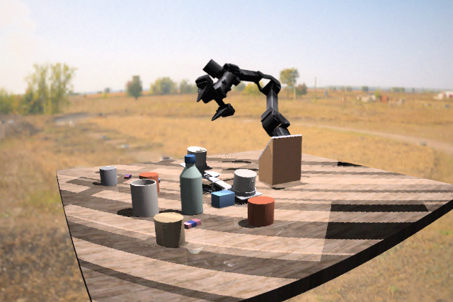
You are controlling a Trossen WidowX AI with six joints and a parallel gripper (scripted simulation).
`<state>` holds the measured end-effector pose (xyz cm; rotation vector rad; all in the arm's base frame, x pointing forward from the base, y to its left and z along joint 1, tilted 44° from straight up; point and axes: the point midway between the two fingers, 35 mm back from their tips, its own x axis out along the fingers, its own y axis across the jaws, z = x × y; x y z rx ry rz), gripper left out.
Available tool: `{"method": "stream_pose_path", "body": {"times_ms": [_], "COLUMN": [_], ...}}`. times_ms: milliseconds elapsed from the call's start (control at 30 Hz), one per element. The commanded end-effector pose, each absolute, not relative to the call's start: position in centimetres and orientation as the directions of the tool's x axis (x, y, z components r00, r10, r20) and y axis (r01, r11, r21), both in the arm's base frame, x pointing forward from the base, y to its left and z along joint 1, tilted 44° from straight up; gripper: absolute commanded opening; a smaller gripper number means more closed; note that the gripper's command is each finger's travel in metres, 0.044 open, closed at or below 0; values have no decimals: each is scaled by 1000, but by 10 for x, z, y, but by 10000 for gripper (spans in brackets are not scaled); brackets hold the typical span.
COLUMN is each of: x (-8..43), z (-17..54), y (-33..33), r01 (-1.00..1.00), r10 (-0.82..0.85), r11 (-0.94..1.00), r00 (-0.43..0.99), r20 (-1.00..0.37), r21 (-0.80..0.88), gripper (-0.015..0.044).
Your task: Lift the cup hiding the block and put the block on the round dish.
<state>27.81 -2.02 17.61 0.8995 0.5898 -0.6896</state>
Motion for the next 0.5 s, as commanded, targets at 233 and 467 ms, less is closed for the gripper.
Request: {"method": "stream_pose_path", "body": {"times_ms": [233, 467], "x": [259, 247], "z": [145, 131], "y": [-1, 9], "r01": [697, 613], "r10": [-326, -358], "r11": [677, 787], "r00": [573, 548], "r20": [-752, -756], "r21": [237, 71], "gripper": [440, 440]}}
